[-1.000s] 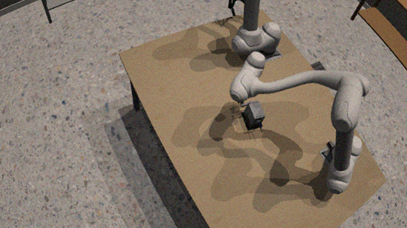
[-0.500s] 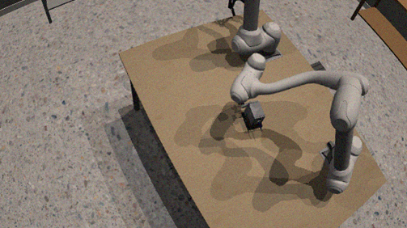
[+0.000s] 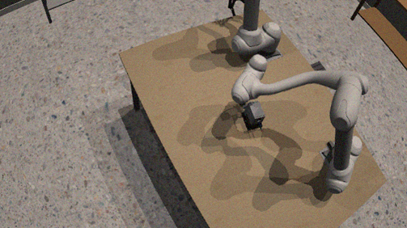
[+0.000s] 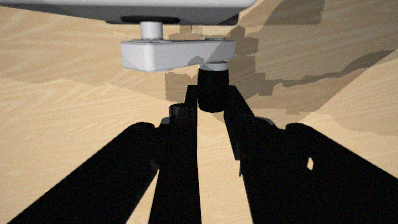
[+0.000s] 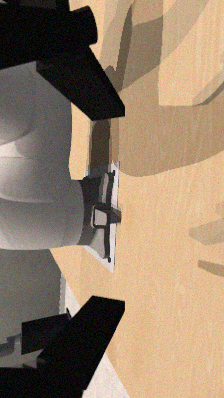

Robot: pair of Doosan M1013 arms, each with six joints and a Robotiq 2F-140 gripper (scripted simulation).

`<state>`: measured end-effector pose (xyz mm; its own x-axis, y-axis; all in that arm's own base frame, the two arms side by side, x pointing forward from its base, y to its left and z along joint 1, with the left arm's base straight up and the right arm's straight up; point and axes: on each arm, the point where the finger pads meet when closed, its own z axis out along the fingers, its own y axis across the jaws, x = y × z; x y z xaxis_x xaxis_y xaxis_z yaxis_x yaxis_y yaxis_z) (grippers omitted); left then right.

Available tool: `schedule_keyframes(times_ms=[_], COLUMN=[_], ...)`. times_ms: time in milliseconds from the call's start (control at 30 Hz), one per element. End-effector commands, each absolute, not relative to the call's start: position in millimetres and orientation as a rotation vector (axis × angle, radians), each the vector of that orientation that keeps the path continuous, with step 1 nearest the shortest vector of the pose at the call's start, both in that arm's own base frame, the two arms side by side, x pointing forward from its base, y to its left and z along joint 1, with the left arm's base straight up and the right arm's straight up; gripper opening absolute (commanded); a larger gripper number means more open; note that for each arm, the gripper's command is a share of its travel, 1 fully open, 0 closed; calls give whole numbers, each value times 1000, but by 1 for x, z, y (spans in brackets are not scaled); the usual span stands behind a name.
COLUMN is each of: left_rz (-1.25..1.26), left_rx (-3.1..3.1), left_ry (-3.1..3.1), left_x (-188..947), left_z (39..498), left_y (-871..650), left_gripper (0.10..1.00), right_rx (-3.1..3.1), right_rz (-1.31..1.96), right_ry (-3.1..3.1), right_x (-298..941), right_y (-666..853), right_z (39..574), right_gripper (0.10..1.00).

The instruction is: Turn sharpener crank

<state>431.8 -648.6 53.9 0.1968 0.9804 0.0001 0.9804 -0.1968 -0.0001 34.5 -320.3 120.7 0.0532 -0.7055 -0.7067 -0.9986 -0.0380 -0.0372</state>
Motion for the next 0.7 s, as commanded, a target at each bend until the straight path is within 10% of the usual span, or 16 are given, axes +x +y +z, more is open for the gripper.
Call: schedule_keyframes(times_ms=[0, 667], left_rz=[0, 0], left_rx=[-2432, -2432], left_ry=[-1992, -1992], left_x=[429, 419], left_z=[53, 48], left_y=[-648, -646], left_gripper=[99, 99], right_rx=[-1800, -1800], right_rz=[707, 707], right_ry=[1706, 1706], right_x=[35, 35], right_y=[-321, -321], right_z=[121, 121], right_gripper=[1000, 1000])
